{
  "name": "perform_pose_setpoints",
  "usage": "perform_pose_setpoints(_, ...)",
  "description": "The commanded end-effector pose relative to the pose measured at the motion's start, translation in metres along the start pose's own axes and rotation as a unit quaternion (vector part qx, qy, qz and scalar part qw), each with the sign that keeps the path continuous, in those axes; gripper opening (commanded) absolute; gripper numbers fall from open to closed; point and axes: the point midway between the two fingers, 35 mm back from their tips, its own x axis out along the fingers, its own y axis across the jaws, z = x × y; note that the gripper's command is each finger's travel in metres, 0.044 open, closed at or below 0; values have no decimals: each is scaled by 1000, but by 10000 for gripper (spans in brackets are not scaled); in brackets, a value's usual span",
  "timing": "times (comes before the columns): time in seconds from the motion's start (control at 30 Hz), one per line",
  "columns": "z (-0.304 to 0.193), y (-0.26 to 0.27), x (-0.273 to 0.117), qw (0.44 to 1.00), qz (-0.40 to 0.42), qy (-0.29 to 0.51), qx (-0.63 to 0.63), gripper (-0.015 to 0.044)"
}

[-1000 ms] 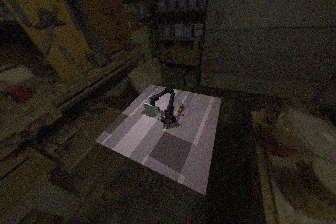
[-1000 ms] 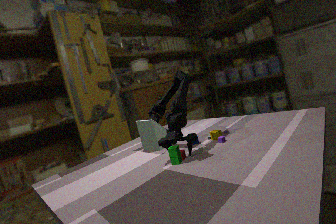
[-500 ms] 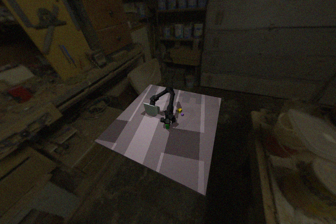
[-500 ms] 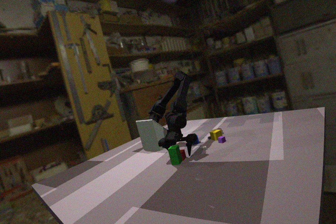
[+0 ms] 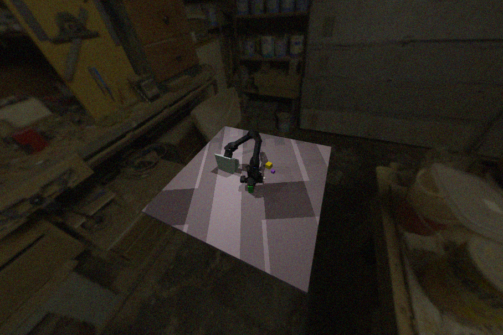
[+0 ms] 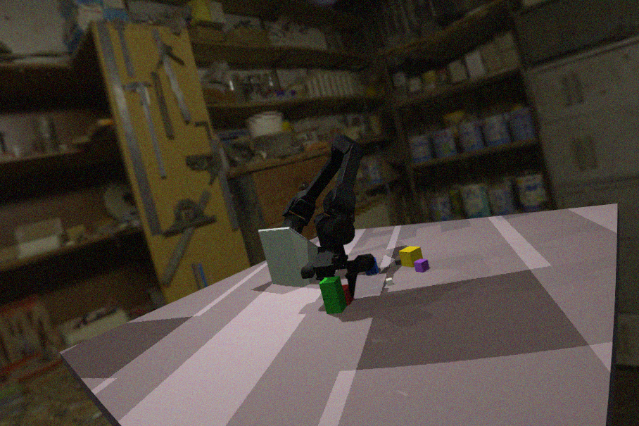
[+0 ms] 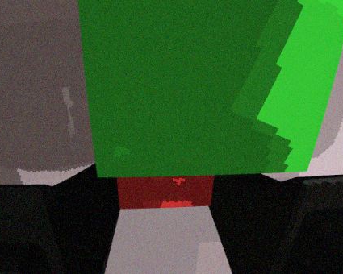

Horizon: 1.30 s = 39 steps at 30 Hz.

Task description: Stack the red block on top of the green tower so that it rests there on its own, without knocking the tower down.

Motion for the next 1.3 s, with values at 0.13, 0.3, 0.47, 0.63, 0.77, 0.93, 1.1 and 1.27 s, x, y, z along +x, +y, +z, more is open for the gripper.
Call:
perform_pose_setpoints(0.13,0,0,-20,1000,1,1,2,0)
perform_pose_setpoints(0.3,1,0,-47,1000,1,0,2,0)
perform_pose_setpoints(0.47,1,0,-73,1000,0,0,2,0)
perform_pose_setpoints(0.63,2,0,-99,1000,0,-1,2,0)
perform_pose_setpoints(0.77,2,0,-118,1000,0,-1,2,0)
perform_pose_setpoints(0.93,3,0,-116,1000,3,-1,5,0)
perform_pose_setpoints(1.1,9,0,-119,1000,0,-1,2,0)
perform_pose_setpoints(1.27,31,-2,-120,1000,0,-2,2,0)
